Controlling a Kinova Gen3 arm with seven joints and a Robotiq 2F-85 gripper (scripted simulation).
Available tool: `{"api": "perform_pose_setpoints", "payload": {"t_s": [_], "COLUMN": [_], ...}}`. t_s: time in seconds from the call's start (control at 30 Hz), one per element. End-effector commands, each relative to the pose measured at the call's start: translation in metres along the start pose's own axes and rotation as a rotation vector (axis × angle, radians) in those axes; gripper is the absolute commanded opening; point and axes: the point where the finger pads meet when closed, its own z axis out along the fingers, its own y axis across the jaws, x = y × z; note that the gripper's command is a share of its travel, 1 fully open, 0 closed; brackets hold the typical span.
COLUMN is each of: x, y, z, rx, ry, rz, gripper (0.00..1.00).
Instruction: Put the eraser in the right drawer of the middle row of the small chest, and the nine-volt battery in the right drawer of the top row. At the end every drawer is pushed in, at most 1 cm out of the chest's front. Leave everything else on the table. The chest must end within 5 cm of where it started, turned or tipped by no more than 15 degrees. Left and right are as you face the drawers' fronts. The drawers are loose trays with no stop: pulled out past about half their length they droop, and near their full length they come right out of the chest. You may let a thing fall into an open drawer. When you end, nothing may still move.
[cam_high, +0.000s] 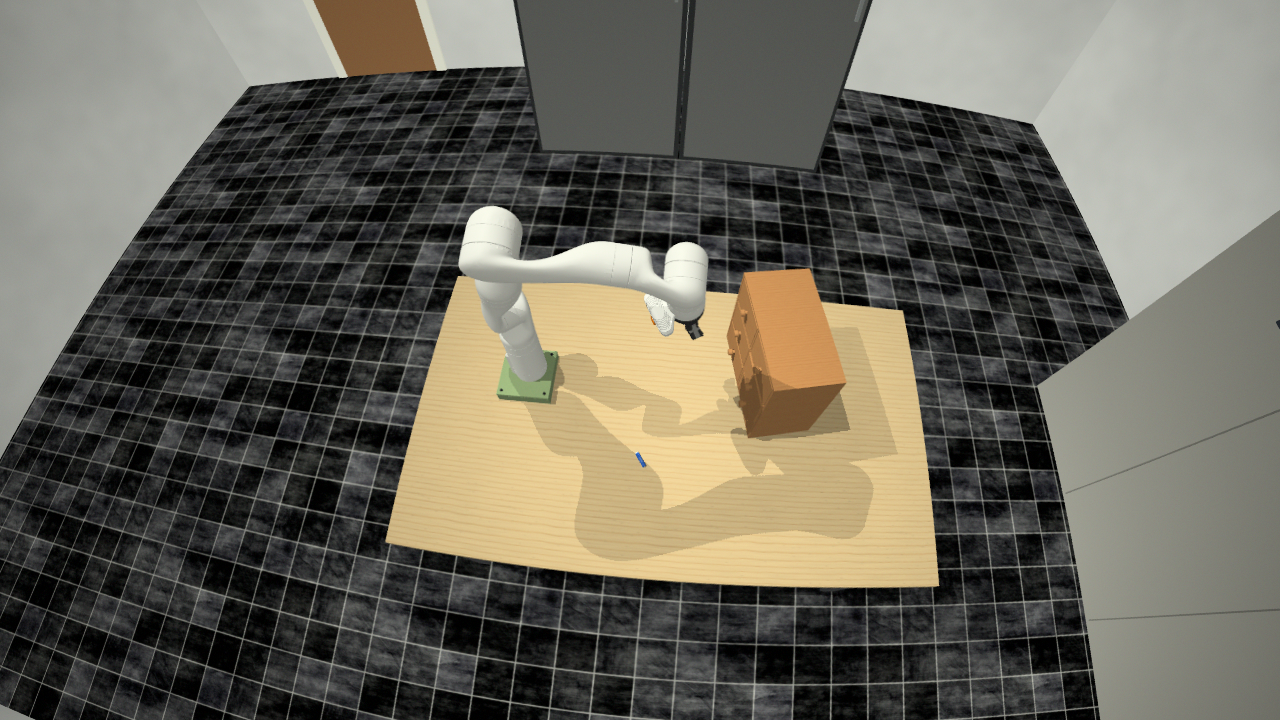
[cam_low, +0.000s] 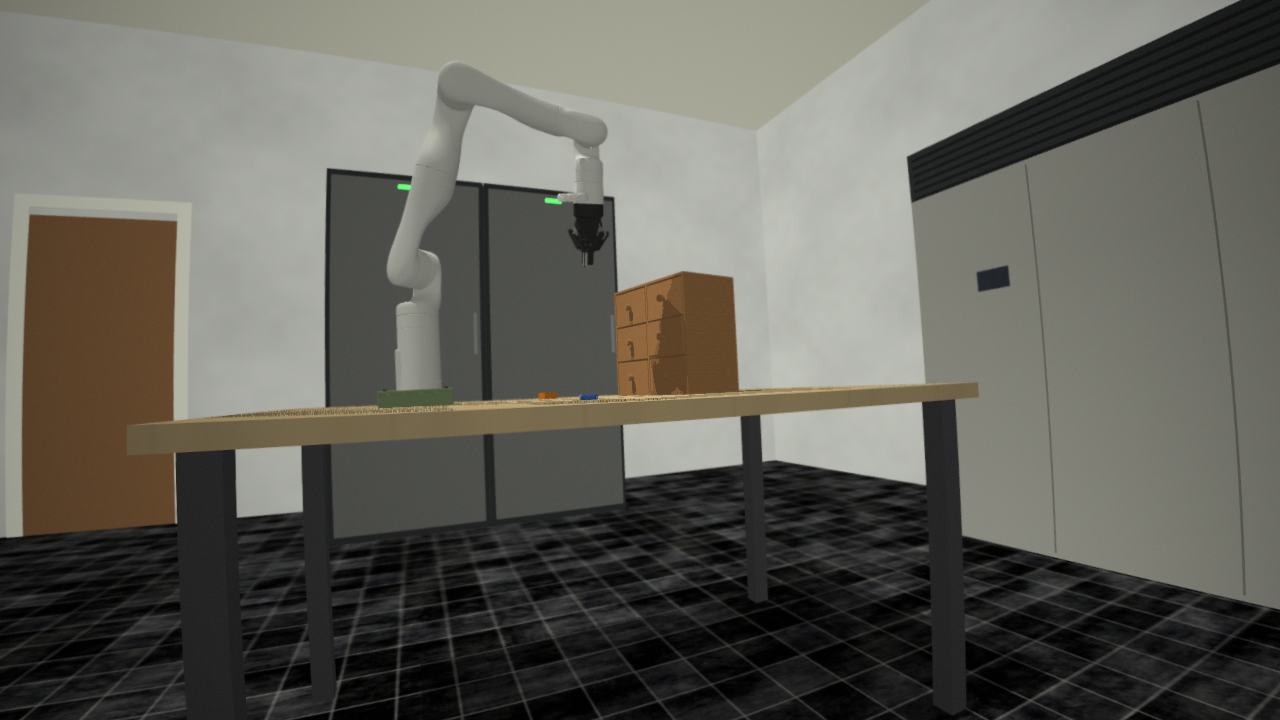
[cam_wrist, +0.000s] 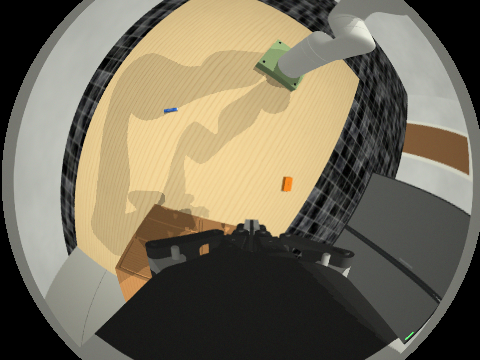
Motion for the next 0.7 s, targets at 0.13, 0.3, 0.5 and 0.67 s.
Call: {"api": "perform_pose_setpoints", "payload": {"t_s": [0.13,0.3,0.5,0.67], "x": [-0.008,-0.027,-0.052,-0.065], "y": [0.013,0.033,0.054,0.061], "z": [0.01,0.016,0.018,0.016], "rx": [-0.073,-0.15,-0.224,-0.248], "ry": [-0.066,-0.168,-0.316,-0.399], "rz": [-0.046,-0.117,-0.191,-0.221], "gripper": [0.0,0.0,0.0,0.0]}}
